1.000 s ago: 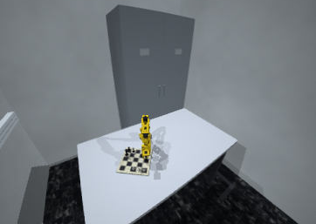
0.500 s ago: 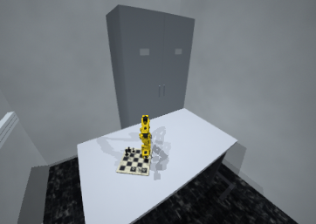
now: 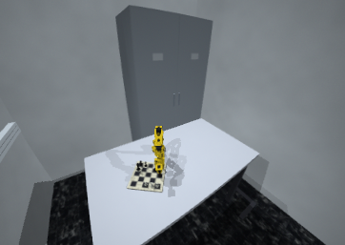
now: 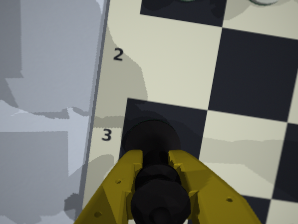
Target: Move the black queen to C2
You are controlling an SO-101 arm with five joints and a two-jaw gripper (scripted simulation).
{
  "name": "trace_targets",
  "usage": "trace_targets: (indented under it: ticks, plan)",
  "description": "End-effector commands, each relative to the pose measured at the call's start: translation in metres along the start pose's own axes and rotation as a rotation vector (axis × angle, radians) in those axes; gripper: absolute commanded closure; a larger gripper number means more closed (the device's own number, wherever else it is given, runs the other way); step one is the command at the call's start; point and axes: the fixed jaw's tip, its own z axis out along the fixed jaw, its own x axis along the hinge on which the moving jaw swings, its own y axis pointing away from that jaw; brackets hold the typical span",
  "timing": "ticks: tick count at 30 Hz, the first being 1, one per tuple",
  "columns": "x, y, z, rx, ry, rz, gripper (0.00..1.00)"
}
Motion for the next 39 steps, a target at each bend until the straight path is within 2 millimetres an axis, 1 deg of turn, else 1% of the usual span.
trace_targets:
  ticks: [1,9,34,39]
  plan:
    - [-0.0006,-0.0027,-0.0005,0.005,-0.008,0.004,0.97]
    - [-0.0006,-0.0027,-0.0005,0.005,-0.008,0.004,1.0]
    - [-0.0008,-0.0028,-0.0008,0.005,-0.008,0.004,1.0]
    - [-0.0024,-0.0033,-0.0035,0.006,-0.008,0.004,1.0]
